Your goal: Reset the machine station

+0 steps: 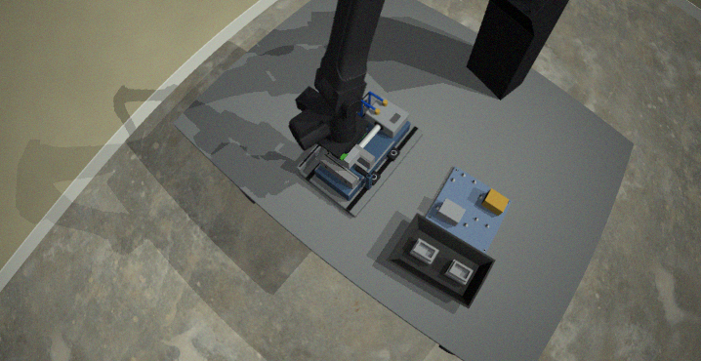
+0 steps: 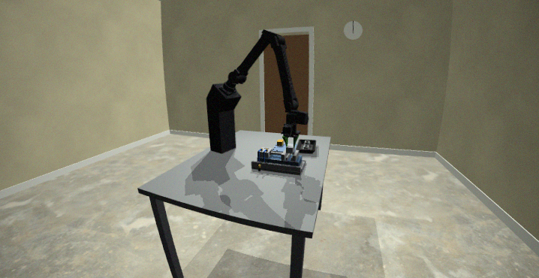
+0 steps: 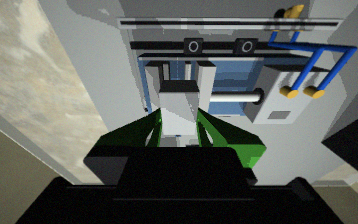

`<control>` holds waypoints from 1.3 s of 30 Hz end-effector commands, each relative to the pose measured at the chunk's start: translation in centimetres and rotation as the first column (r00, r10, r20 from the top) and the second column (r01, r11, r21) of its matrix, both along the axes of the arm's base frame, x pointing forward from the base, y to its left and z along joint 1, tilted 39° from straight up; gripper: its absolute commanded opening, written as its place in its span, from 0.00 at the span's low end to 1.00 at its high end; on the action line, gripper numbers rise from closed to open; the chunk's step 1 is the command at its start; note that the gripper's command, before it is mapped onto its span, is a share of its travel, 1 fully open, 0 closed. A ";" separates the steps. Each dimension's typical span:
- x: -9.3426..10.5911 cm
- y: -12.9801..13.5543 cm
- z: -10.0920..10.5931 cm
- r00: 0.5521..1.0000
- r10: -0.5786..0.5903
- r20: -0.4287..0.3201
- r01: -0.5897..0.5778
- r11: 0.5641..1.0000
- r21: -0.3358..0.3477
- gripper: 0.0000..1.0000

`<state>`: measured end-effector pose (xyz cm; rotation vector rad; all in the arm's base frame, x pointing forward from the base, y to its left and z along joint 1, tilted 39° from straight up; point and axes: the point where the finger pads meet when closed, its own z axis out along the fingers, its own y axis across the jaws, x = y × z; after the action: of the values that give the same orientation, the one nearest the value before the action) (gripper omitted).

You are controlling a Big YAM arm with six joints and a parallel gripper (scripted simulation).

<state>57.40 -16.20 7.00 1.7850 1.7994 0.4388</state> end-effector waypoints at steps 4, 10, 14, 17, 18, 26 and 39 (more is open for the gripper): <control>0.7 0.7 0.8 1.000 0.012 0.020 -0.012 1.000 -0.004 0.00; 0.8 0.7 1.0 1.000 0.012 0.026 -0.012 1.000 -0.006 0.00; 0.8 0.7 1.1 1.000 0.012 0.027 -0.012 1.000 -0.006 0.00; 0.8 0.7 1.1 1.000 0.012 0.027 -0.012 1.000 -0.007 0.00; 0.9 0.7 1.1 1.000 0.012 0.028 -0.012 1.000 -0.007 0.00; 0.9 0.7 1.1 1.000 0.012 0.029 -0.012 1.000 -0.007 0.00; 0.9 0.7 1.1 1.000 0.012 0.028 -0.012 1.000 -0.007 0.00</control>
<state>57.42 -16.20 6.99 1.7846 1.7990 0.4391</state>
